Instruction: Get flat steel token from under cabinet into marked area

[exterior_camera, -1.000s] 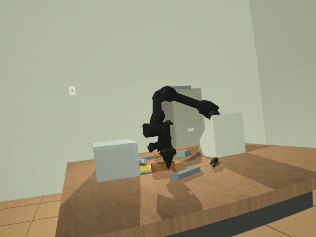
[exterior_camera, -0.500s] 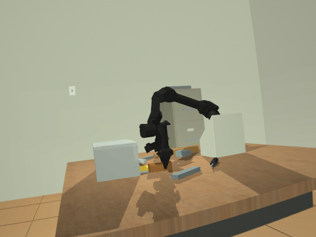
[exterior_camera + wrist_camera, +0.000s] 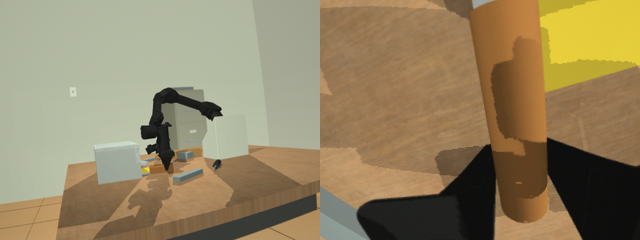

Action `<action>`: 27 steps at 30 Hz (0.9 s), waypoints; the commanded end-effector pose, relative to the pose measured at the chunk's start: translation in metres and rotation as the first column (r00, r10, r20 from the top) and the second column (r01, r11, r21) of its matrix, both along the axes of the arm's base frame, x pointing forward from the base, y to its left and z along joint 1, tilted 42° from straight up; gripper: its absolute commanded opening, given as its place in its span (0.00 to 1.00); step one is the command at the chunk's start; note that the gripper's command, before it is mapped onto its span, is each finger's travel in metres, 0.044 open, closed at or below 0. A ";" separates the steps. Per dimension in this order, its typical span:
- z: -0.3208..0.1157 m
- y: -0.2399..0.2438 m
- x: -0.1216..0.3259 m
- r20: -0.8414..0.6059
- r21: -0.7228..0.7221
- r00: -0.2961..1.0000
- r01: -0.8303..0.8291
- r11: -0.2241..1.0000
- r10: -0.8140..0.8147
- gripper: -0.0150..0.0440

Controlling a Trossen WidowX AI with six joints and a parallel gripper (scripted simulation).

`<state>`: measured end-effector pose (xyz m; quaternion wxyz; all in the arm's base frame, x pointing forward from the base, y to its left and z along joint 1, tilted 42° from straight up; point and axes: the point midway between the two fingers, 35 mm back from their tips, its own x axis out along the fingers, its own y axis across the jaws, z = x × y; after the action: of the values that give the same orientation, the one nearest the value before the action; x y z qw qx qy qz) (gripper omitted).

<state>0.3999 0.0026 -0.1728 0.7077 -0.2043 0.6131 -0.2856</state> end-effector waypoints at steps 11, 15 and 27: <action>0.012 -0.016 -0.002 0.003 -0.004 1.000 0.005 1.000 -0.005 0.25; 0.015 -0.019 -0.003 0.003 -0.004 1.000 0.005 1.000 -0.005 0.25; 0.023 -0.029 -0.005 0.003 -0.005 1.000 0.005 1.000 -0.005 0.25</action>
<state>0.3949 -0.0206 -0.1534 0.7071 -0.2056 0.6136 -0.2849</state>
